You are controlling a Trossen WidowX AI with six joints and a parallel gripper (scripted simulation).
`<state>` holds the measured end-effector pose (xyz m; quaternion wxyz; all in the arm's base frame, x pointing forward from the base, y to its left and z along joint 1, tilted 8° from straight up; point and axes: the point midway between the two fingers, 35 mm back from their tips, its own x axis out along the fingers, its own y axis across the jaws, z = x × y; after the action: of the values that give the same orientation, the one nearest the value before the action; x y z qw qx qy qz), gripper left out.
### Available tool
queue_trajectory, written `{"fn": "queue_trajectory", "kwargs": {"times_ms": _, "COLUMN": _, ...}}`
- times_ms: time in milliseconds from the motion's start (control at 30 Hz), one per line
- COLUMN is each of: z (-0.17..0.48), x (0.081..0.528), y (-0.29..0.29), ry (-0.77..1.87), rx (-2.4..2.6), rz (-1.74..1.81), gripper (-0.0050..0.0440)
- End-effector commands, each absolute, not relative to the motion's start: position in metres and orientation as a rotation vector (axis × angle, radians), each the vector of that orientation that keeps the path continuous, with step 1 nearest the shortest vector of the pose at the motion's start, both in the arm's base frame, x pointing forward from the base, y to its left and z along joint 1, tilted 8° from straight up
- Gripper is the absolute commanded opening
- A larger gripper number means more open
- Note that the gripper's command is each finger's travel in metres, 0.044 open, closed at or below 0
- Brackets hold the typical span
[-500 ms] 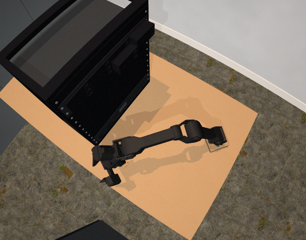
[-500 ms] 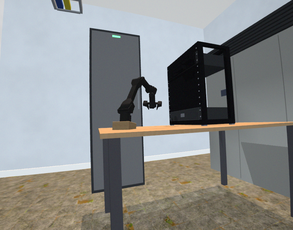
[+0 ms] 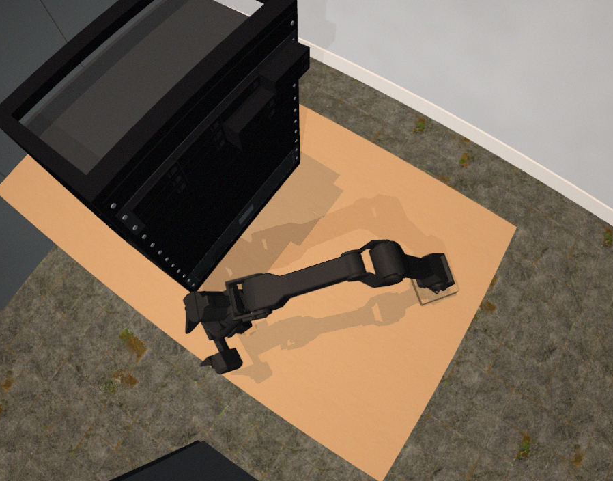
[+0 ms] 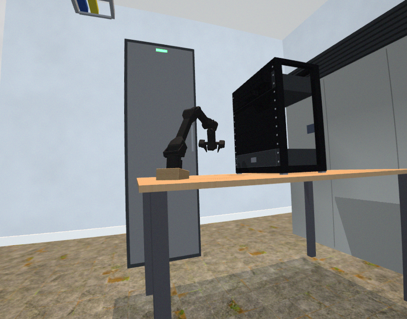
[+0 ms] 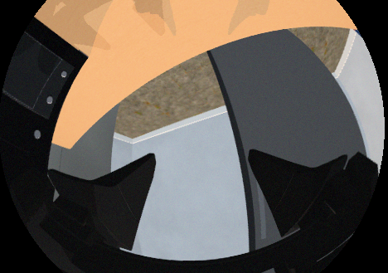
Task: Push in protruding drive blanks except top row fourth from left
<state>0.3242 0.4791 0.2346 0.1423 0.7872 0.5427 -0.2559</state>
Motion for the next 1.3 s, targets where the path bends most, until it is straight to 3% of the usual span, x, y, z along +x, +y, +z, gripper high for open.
{"fn": "queue_trajectory", "kwargs": {"times_ms": 0, "z": 0.254, "x": 0.323, "y": 0.477, "ry": 1.577, "rx": 2.292, "rz": -0.692, "gripper": 0.04}}
{"fn": "queue_trajectory", "kwargs": {"times_ms": 33, "z": 0.254, "x": 0.323, "y": 0.477, "ry": 1.577, "rx": 2.292, "rz": -0.692, "gripper": 0.04}}
{"fn": "queue_trajectory", "kwargs": {"times_ms": 67, "z": 0.254, "x": 0.323, "y": 0.477, "ry": 1.577, "rx": 2.292, "rz": -0.692, "gripper": 0.044}}
{"fn": "queue_trajectory", "kwargs": {"times_ms": 833, "z": 0.255, "x": 0.322, "y": 0.475, "ry": 1.568, "rx": 2.292, "rz": -0.687, "gripper": 0.044}}
{"fn": "queue_trajectory", "kwargs": {"times_ms": 1267, "z": 0.269, "x": 0.317, "y": 0.445, "ry": 1.458, "rx": 2.28, "rz": -0.631, "gripper": 0.044}}
